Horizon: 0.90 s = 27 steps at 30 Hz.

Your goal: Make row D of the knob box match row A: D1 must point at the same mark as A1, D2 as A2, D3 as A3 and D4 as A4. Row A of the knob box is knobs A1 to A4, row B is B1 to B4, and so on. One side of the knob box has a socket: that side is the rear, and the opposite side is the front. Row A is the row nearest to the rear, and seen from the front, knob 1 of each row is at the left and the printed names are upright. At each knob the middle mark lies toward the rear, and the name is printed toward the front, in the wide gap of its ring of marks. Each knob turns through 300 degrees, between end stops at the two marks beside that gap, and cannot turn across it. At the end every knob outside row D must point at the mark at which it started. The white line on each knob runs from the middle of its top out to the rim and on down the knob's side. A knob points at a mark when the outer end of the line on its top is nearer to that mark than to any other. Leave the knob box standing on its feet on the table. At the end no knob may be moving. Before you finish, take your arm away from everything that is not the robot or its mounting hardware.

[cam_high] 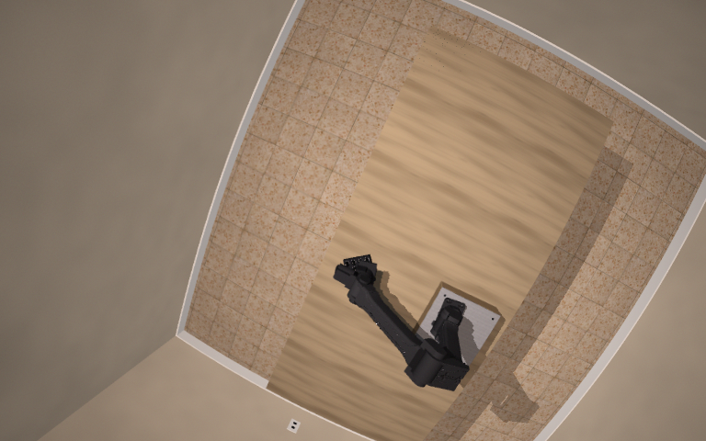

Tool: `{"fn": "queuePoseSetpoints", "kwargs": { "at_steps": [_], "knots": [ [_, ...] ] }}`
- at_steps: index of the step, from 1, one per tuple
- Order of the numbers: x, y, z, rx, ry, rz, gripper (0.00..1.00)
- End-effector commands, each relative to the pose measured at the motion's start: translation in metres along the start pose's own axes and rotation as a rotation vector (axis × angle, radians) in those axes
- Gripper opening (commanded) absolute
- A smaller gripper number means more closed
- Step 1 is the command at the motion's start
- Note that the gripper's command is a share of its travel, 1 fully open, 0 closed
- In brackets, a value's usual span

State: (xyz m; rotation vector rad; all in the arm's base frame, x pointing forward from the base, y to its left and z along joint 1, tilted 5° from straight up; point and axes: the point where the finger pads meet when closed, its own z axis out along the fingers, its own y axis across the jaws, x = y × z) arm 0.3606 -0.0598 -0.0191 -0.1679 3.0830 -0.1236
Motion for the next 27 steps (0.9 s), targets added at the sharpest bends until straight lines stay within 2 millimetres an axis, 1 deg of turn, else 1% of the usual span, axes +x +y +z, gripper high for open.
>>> {"fn": "queuePoseSetpoints", "kwargs": {
  "at_steps": [1, 15, 27],
  "knots": [
    [-0.0016, 0.0077, 0.0054, -0.02, -0.006, -0.13, 0.09],
    [-0.0018, 0.0091, 0.0053, -0.02, -0.008, -0.335, 0.09],
    [-0.0018, 0.0092, 0.0054, -0.019, -0.008, -0.401, 0.09]
  ]
}}
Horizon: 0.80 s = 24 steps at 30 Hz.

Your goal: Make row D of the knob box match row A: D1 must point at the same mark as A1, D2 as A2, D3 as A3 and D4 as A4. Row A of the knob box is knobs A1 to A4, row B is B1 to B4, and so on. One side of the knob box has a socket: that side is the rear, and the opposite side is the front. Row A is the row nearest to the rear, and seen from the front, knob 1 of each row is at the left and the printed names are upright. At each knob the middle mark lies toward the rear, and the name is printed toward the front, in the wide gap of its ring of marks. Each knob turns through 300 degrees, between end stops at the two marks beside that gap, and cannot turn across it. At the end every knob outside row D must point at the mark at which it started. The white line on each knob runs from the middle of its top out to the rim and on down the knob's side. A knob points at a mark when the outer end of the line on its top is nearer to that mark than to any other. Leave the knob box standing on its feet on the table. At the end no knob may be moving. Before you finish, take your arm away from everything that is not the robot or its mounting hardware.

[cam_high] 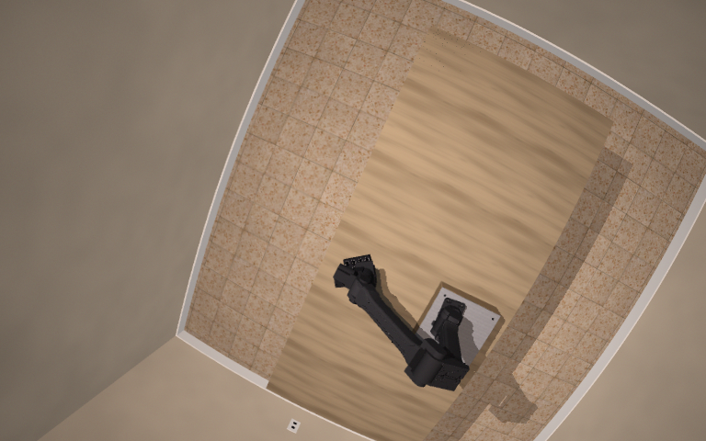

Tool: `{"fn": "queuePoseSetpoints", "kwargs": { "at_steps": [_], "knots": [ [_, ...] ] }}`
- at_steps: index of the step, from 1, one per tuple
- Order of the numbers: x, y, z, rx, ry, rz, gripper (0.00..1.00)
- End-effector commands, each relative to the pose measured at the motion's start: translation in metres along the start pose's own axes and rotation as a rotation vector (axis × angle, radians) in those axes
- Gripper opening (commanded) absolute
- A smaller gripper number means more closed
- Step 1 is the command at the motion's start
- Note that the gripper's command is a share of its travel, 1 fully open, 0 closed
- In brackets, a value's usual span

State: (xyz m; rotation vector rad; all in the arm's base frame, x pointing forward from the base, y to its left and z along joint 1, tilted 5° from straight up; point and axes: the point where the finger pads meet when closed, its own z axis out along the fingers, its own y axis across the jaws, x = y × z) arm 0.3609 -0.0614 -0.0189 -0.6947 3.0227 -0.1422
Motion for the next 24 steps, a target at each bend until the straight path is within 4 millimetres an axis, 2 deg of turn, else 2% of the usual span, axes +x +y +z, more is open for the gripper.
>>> {"fn": "queuePoseSetpoints", "kwargs": {
  "at_steps": [1, 21, 22, 24],
  "knots": [
    [-0.0052, 0.0096, 0.0054, -0.021, -0.013, -0.061, 0.09],
    [-0.0051, 0.0096, 0.0054, -0.021, -0.013, -0.069, 0.09],
    [-0.0051, 0.0096, 0.0054, -0.021, -0.013, -0.069, 0.19],
    [-0.0046, 0.0096, 0.0054, -0.022, -0.011, -0.068, 0.19]
  ]
}}
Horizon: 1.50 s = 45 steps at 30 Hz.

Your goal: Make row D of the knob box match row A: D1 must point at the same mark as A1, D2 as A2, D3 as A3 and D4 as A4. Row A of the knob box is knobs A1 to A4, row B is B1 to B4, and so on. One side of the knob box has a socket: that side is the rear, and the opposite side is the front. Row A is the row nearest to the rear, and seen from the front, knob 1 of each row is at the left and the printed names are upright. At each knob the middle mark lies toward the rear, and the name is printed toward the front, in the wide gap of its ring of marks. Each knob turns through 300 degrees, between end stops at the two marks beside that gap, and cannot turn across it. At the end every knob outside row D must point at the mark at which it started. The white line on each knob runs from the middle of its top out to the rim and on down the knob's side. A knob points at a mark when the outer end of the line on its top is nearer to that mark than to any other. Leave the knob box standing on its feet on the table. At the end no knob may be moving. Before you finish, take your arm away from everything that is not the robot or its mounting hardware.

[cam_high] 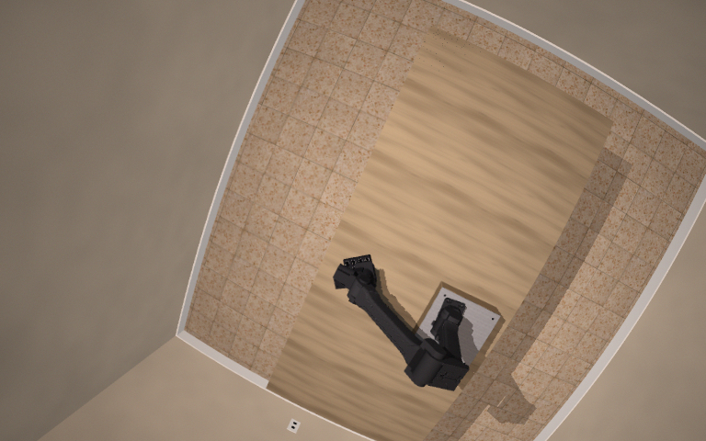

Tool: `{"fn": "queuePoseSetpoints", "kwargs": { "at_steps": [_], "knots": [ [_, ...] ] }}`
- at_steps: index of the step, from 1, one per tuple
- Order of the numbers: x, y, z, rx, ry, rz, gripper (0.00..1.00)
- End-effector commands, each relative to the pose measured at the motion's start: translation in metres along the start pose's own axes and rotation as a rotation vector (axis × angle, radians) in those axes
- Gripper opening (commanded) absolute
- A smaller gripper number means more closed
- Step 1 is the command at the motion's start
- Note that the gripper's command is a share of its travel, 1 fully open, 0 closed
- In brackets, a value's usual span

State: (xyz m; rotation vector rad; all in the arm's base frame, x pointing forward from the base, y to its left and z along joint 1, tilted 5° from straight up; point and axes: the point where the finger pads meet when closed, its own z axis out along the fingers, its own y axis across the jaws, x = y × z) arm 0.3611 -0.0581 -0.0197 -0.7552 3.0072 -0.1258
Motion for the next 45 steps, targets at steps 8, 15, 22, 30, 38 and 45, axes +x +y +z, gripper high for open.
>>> {"fn": "queuePoseSetpoints", "kwargs": {
  "at_steps": [8, 15, 22, 30, 38, 45],
  "knots": [
    [-0.002, 0.004, 0.005, -0.013, -0.005, -0.021, 0.19],
    [-0.002, 0.004, 0.005, -0.013, -0.005, -0.021, 0.19],
    [0.0, 0.006, 0.005, -0.017, 0.001, -0.021, 0.19],
    [-0.022, -0.008, -0.034, 0.021, -0.053, -0.016, 0.19],
    [-0.019, -0.01, -0.046, 0.015, -0.042, 0.001, 0.19],
    [-0.018, -0.008, -0.047, 0.005, -0.028, 0.002, 0.19]
  ]
}}
